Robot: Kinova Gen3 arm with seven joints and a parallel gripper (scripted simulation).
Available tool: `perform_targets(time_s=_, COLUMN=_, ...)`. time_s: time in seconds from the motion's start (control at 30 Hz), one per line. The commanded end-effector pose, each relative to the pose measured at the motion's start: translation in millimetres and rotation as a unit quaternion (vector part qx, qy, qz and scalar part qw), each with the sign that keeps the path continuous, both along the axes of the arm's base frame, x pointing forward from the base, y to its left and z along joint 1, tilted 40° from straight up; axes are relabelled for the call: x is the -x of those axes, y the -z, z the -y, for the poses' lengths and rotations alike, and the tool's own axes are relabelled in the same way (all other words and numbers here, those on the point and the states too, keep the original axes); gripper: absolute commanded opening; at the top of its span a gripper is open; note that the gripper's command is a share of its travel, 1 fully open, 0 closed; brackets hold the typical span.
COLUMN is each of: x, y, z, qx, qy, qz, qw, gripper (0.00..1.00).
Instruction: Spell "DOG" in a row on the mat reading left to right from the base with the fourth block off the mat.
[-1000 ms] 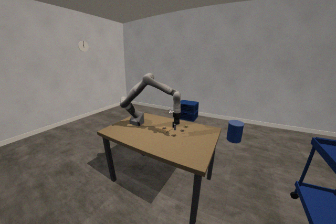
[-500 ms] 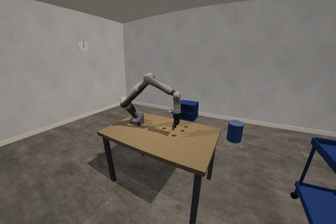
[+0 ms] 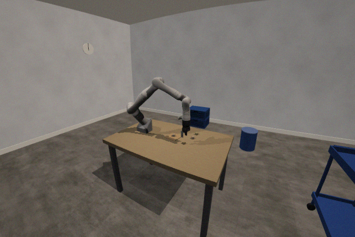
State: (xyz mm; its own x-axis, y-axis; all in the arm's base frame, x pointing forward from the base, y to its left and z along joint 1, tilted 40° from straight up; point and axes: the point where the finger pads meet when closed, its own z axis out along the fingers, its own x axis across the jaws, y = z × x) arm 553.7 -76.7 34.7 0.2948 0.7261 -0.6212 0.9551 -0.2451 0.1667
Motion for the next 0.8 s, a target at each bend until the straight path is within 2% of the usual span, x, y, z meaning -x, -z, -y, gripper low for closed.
perform_targets(time_s=0.0, x=-0.1, y=-0.6, z=-1.5, qx=0.002, qy=0.016, qz=0.016, qw=1.000, gripper=1.00)
perform_targets(time_s=0.33, x=0.3, y=-0.2, z=-1.6, qx=0.005, qy=0.084, qz=0.072, qw=0.994, gripper=1.00)
perform_targets(time_s=0.77, x=0.4, y=-0.1, z=-1.7, qx=0.006, qy=0.113, qz=0.097, qw=0.989, gripper=1.00)
